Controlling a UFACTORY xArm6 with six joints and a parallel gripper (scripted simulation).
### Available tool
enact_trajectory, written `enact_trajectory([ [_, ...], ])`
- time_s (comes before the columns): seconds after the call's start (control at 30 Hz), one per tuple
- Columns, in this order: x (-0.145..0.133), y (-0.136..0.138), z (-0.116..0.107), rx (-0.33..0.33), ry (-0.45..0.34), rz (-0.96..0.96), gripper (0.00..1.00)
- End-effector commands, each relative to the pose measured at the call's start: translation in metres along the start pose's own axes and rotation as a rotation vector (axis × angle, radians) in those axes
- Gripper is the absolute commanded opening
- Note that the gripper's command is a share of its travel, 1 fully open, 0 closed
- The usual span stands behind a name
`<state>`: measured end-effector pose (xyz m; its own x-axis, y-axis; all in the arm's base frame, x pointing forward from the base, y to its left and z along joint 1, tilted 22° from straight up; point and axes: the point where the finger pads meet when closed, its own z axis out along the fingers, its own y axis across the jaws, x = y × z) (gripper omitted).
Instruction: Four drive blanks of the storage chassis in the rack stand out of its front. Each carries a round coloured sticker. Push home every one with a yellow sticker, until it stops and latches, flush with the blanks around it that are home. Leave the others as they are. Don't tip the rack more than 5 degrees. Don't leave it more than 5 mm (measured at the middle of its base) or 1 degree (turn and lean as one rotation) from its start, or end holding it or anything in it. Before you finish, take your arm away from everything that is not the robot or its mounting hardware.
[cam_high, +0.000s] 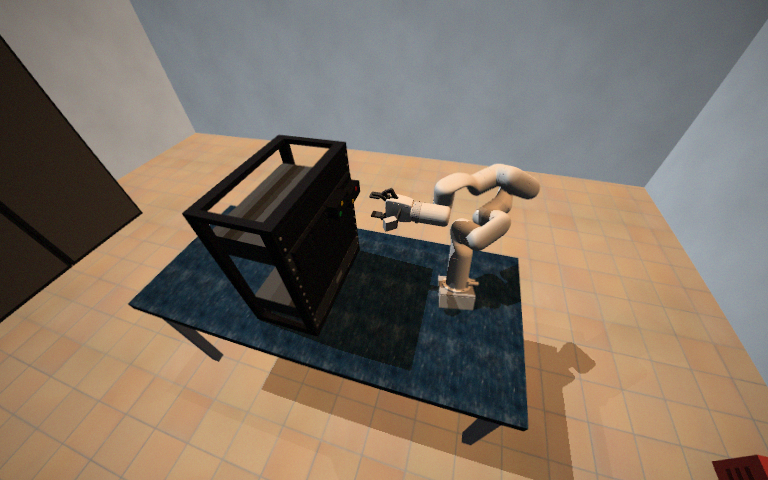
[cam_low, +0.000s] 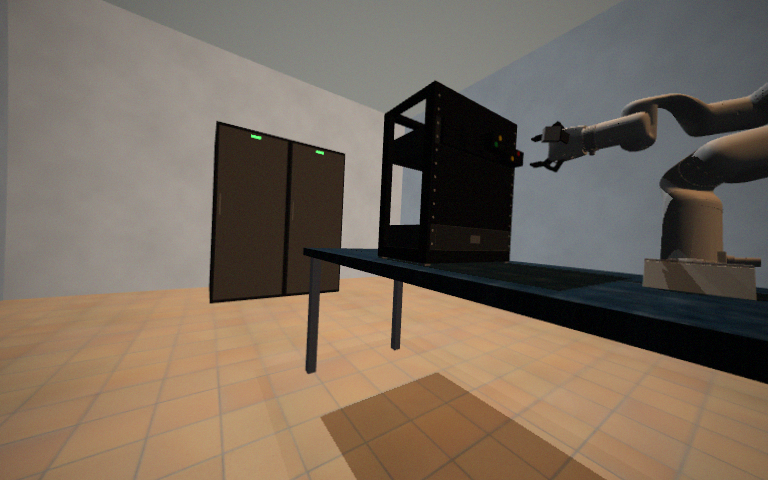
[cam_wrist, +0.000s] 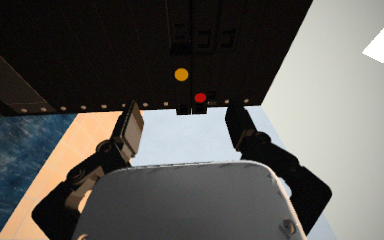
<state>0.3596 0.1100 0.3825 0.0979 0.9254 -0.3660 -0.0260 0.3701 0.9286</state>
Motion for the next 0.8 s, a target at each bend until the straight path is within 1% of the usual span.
enact_trajectory([
  [0.0,-0.0004,0.0015,0.0002,-0.002,-0.001,0.002,1.0],
  [0.03,-0.0004,0.0015,0.0002,-0.002,-0.001,0.002,0.0],
  [0.77,-0.0004,0.0015,0.0002,-0.002,-0.001,0.002,0.0],
])
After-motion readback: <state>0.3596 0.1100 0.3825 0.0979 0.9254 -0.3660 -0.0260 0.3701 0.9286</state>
